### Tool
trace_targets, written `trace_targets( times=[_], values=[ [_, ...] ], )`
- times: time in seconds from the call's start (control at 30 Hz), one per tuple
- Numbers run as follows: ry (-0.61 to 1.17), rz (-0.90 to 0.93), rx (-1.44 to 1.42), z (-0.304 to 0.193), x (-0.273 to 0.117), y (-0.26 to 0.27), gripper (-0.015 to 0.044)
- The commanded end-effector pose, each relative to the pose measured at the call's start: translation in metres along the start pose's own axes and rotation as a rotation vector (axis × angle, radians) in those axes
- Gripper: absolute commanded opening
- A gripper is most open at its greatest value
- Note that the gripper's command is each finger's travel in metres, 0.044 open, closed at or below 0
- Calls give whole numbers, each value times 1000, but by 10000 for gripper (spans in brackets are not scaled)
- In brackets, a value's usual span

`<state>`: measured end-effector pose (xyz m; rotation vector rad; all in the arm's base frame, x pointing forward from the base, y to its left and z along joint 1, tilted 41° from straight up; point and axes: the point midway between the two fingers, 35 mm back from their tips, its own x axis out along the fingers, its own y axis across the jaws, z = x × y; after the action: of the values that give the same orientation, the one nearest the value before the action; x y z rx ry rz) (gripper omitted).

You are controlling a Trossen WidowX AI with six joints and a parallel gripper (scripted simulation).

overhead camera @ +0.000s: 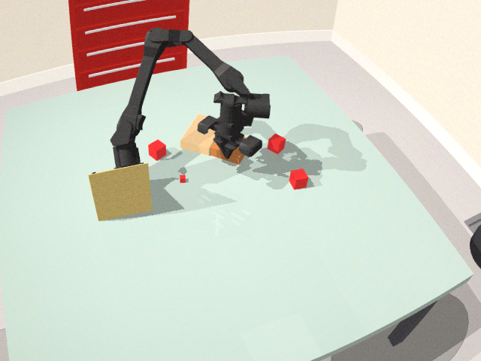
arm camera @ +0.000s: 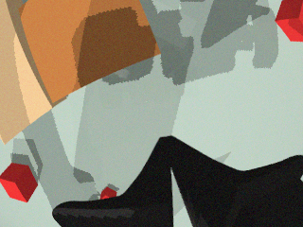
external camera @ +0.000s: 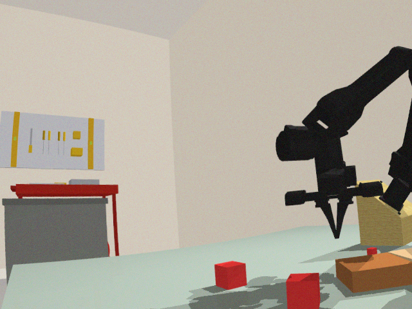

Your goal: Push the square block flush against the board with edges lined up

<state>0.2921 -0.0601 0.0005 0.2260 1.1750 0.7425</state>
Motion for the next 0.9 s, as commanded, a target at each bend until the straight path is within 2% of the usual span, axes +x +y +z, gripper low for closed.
trace_targets(
  times=[0.0, 0.87],
  values=[
    [8, 2, 42, 4, -1, 0, 0],
    [6, -2, 931, 102, -4, -13, 0]
  ],
)
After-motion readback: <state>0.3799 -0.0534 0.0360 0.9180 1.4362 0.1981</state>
